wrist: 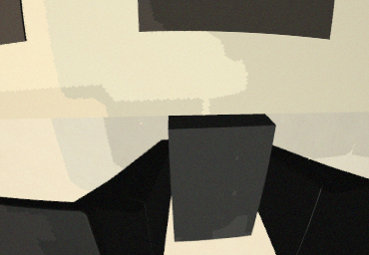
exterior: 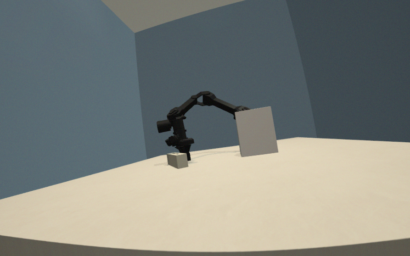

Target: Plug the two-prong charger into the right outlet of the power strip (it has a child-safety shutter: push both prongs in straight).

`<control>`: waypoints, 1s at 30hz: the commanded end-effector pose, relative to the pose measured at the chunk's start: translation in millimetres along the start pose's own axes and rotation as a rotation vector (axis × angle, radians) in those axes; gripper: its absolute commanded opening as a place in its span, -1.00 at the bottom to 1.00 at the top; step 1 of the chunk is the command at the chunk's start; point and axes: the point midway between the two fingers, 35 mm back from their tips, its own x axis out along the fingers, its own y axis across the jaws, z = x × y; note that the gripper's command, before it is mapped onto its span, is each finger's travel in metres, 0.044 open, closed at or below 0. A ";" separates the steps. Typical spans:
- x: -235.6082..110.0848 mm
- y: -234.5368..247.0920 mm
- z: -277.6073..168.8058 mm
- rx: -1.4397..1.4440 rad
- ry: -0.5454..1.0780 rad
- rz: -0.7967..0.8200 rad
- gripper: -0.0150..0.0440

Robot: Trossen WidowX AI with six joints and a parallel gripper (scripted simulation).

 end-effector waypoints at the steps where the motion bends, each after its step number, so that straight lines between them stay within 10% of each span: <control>1: -0.9 -0.3 3.7 0.008 -0.007 0.002 -0.49; 30: -1.4 -0.8 15.3 0.009 -0.008 0.002 -0.49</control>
